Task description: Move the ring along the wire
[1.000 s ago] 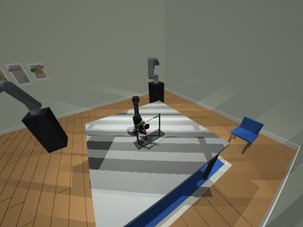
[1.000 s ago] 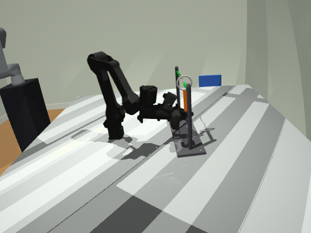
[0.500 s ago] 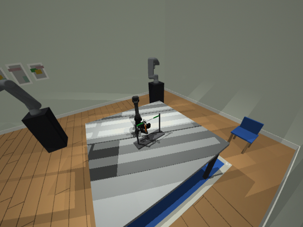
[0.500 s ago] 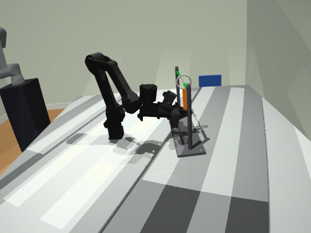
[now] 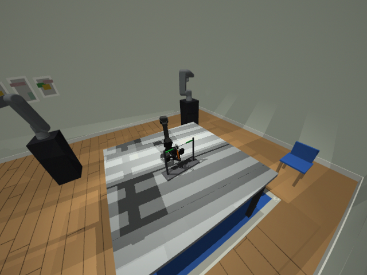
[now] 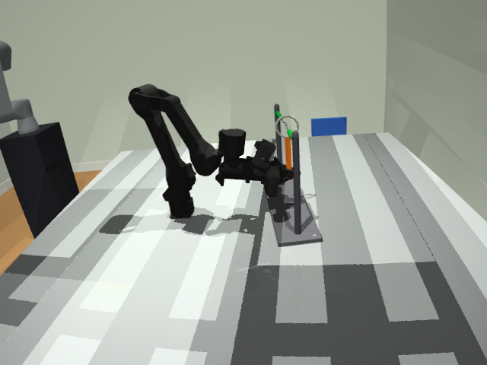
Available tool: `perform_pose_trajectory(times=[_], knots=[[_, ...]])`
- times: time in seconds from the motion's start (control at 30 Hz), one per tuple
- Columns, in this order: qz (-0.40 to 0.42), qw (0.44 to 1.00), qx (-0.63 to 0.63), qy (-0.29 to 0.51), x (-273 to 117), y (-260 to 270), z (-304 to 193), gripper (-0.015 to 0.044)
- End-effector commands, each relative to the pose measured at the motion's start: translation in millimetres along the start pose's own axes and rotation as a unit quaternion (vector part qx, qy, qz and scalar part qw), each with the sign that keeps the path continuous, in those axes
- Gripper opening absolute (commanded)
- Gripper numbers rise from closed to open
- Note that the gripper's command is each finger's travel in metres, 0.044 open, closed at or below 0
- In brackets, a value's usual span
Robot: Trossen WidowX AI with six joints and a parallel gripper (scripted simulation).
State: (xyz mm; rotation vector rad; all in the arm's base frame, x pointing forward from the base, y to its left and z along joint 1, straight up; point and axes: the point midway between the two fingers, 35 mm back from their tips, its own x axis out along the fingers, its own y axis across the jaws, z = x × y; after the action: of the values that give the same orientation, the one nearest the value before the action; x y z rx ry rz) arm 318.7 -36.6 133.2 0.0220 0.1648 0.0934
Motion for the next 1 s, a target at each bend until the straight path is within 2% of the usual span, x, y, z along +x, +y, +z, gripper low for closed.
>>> perform_pose_trajectory(times=[0.0, 0.97], knots=[[-0.005, 1.000, 0.008, 0.002, -1.3, 5.3, -2.1, -0.0150], [0.033, 0.999, -0.036, 0.005, 0.8, 25.0, -0.4, -0.0150]])
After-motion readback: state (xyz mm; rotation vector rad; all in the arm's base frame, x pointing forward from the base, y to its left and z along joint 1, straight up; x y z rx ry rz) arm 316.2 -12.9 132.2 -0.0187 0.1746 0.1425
